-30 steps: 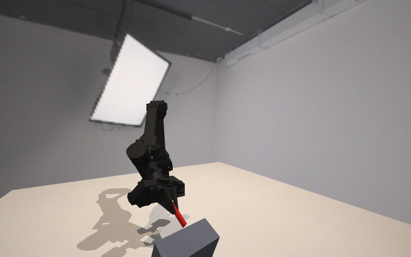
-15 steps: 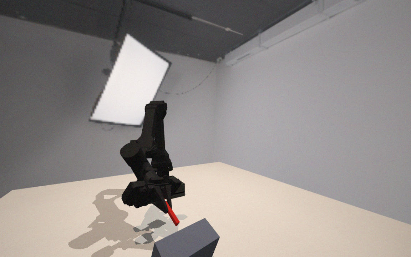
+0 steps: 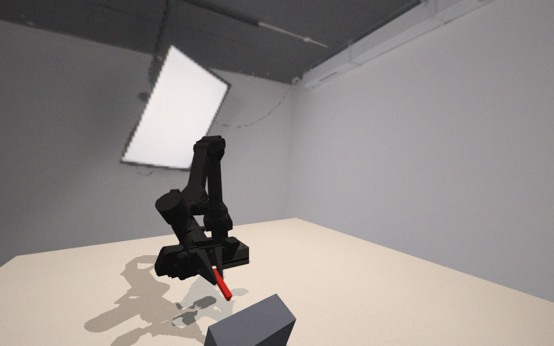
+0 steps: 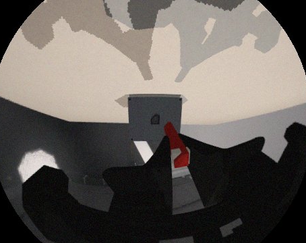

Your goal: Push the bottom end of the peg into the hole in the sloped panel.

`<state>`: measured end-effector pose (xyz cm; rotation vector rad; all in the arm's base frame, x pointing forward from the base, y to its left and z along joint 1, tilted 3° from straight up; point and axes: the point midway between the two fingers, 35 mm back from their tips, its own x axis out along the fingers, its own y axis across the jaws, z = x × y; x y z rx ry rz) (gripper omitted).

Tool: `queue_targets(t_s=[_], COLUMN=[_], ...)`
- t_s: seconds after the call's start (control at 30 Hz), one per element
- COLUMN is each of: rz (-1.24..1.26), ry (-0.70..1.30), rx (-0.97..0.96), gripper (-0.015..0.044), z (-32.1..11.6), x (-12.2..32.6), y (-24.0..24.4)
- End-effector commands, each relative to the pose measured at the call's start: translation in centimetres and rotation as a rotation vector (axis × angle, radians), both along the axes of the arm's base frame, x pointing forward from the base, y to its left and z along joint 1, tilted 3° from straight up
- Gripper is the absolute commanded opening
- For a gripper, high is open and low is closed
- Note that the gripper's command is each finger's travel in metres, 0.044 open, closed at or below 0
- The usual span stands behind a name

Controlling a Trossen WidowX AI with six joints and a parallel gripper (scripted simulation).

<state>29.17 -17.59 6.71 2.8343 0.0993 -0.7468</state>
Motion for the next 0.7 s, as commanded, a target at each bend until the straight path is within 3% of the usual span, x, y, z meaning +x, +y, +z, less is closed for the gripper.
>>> queue_targets(t_s=[0.0, 0.67], rz=[-0.026, -0.069], ry=[-0.02, -0.049], rx=[0.032, 0.074], gripper=[0.0, 0.0], z=[0.1, -0.3], x=[-0.6, 0.4], y=[-0.1, -0.7])
